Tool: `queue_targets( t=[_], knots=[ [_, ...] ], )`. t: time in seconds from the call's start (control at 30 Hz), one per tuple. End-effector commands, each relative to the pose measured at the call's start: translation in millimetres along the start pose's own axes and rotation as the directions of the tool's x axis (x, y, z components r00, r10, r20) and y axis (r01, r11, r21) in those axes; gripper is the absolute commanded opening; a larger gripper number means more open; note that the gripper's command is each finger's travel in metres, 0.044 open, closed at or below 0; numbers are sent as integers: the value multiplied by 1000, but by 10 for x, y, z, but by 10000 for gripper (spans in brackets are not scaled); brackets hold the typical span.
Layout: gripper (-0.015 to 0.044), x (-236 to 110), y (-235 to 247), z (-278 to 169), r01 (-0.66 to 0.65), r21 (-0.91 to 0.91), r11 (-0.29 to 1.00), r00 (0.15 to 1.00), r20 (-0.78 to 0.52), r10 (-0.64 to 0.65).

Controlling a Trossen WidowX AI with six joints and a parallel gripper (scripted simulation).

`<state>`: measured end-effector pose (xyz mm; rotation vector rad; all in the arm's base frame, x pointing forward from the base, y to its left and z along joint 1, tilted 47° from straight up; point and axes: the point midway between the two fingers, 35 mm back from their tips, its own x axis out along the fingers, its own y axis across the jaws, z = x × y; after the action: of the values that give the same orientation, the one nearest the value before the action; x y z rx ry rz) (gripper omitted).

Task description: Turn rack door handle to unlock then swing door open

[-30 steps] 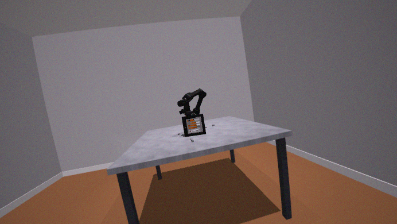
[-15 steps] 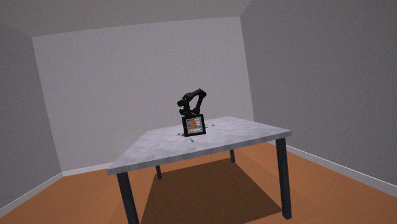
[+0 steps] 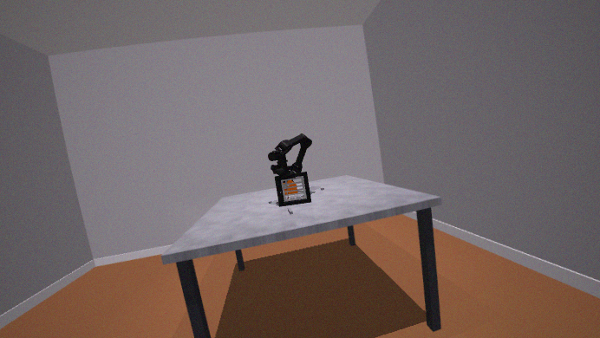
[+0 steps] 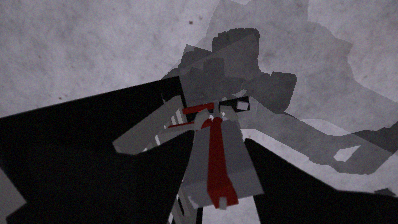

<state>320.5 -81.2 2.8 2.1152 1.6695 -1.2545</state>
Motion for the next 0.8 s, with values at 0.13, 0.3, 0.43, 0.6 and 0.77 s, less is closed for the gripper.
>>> queue_targets(
  t=[0.13, 0.3, 0.43, 0.6, 0.77],
  knots=[
    [283, 12, -2, -12, 2, -120, 993, 1000, -3, -2],
    [283, 12, -2, -12, 1, -360, 933, 1000, -3, -2],
    [283, 12, -2, -12, 0, -536, 844, 1000, -3, -2],
    [283, 12, -2, -12, -1, -727, 687, 1000, -3, -2],
    [283, 12, -2, -12, -2, -873, 487, 1000, -3, -2]
  ],
)
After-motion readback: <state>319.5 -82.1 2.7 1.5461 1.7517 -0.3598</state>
